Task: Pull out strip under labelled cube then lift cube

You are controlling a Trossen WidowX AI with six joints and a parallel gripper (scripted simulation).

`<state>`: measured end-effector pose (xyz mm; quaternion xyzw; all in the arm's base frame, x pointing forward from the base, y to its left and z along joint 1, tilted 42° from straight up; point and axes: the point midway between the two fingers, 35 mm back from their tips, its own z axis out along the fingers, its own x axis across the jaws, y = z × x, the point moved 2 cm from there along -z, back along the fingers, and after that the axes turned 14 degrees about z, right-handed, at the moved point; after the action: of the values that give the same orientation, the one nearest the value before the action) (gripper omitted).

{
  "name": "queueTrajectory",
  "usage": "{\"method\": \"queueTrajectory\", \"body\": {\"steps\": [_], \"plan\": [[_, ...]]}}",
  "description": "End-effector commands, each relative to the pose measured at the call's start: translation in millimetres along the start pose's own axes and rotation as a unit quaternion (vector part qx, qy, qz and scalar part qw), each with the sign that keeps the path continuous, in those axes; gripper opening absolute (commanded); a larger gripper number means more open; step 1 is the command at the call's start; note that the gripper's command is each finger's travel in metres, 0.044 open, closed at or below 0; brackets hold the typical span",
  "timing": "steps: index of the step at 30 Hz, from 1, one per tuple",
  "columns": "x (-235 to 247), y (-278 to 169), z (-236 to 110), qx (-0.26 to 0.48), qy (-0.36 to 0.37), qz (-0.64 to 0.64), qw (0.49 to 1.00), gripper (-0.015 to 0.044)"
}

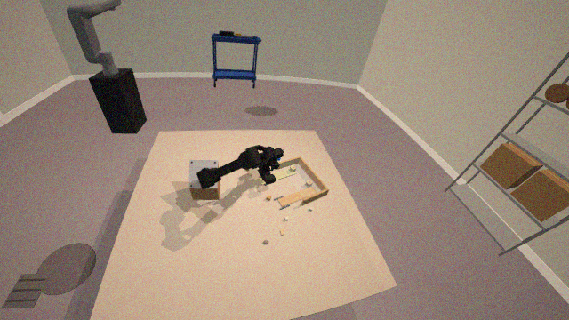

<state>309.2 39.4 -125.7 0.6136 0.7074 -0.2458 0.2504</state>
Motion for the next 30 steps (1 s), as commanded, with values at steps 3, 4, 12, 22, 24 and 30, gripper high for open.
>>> {"method": "queueTrajectory", "body": {"steps": [3,4,12,22,24,30], "plan": [[-3.0,-17.0,5.7,0.012,-0.004,-0.004,1.0,0.0],[-3.3,-18.3,5.8,0.012,-0.005,-0.004,1.0,0.0],[-6.3,-29.9,6.0,0.012,-0.005,-0.005,1.0,0.0],[-9.8,-43.7,5.9,0.012,-0.005,-0.005,1.0,0.0],[-10.5,-46.3,5.8,0.012,-0.005,-0.005,1.0,0.0],[-12.4,-54.0,5.7,0.013,-0.005,-0.005,1.0,0.0]]}}
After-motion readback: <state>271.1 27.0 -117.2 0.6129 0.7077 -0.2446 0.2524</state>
